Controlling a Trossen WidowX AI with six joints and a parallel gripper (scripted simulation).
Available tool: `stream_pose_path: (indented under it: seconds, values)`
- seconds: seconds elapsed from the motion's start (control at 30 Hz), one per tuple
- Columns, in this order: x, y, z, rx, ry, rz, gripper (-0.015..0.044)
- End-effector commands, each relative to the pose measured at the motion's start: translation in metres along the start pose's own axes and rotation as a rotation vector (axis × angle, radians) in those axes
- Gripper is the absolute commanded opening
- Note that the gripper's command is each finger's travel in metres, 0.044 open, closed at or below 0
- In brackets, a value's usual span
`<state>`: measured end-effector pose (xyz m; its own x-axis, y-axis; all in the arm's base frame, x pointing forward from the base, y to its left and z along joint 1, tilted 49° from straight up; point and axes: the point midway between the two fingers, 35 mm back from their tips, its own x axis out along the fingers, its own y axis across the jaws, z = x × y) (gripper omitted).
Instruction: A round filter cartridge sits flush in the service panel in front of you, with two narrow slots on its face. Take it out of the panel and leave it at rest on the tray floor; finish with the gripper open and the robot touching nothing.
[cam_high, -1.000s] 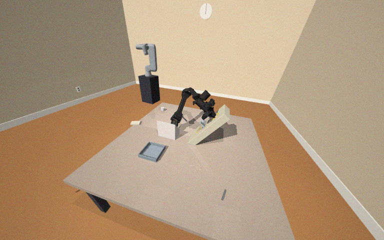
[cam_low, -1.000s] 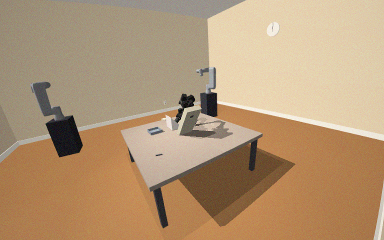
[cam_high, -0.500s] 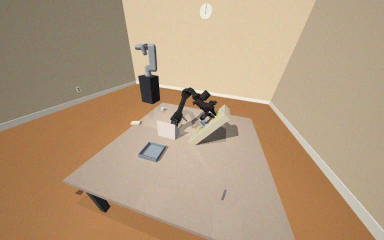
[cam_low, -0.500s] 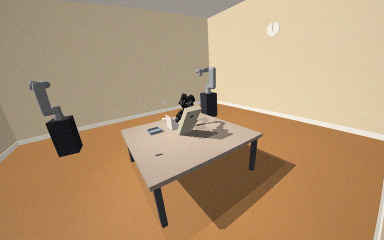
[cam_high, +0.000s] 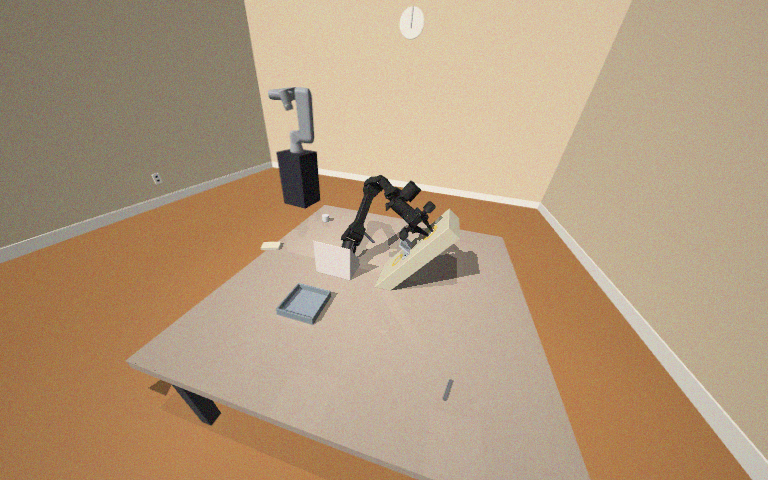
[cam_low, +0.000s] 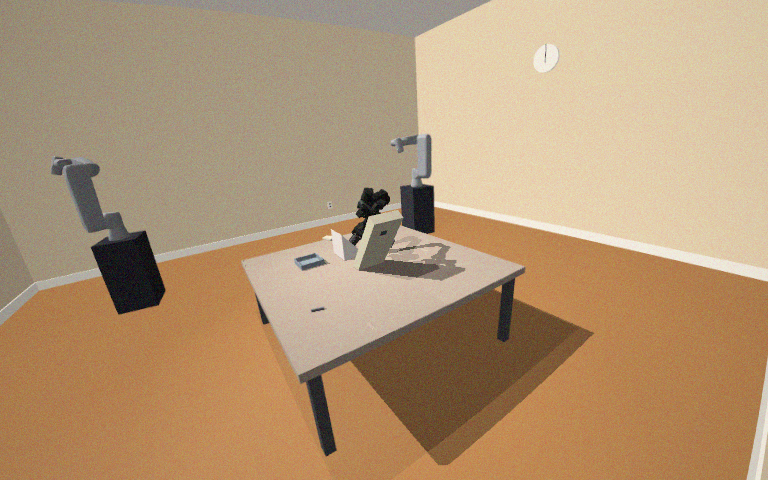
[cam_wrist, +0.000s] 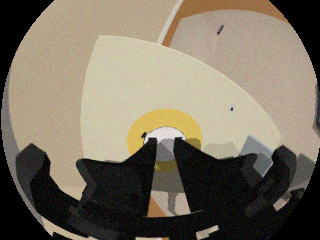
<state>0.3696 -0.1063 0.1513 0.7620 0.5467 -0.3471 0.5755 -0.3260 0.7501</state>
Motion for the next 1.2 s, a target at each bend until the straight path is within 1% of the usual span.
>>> stream_pose_path:
  seconds: [0.0,0.53,0.73,1.17]
  values:
    - [0.0088,0.0000,-0.0026,0.133,0.001,-0.014,0.0000]
    - [0.0078,0.0000,-0.0026,0.680,-0.003,-0.015,0.0000]
    - [0.0088,0.0000,-0.0026,0.581,-0.002,-0.014,0.0000]
    - [0.0088,0.0000,-0.0026,0.581,-0.002,-0.014,0.0000]
